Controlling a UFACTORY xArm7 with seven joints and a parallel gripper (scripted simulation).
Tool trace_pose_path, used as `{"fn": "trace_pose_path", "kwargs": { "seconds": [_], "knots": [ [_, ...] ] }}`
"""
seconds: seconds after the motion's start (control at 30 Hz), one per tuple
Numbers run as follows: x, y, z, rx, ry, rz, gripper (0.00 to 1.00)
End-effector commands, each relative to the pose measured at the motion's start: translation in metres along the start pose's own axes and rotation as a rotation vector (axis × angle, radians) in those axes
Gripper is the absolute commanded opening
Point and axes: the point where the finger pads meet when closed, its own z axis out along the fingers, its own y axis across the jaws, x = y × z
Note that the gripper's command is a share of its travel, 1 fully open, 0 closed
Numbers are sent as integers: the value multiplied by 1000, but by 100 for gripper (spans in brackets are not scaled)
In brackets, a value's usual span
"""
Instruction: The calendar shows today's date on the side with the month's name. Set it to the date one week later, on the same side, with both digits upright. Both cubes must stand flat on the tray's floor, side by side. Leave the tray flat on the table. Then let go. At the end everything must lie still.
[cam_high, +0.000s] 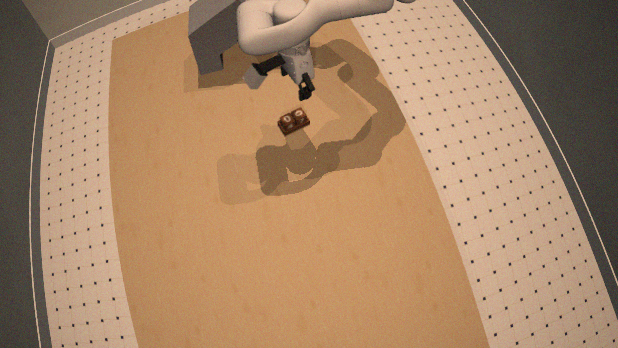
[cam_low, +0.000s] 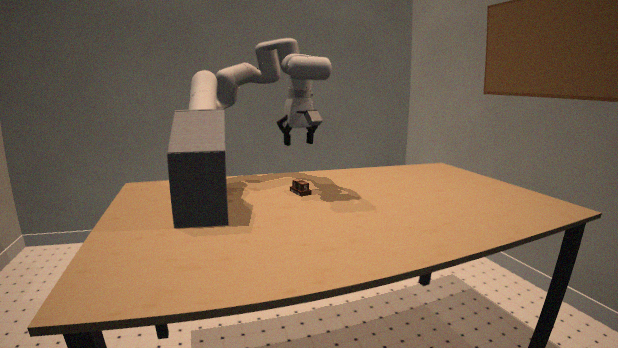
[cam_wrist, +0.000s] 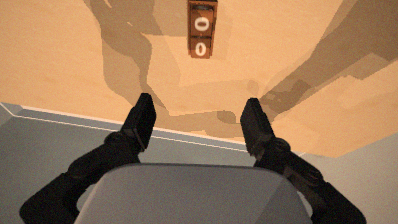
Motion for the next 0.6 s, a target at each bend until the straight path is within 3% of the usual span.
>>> {"fn": "trace_pose_path", "kwargs": {
  "seconds": [0.0,0.57],
  "knots": [
    [0,0,-13,1,1,0,100],
    [0,0,-17,1,1,0,100]
  ]
}}
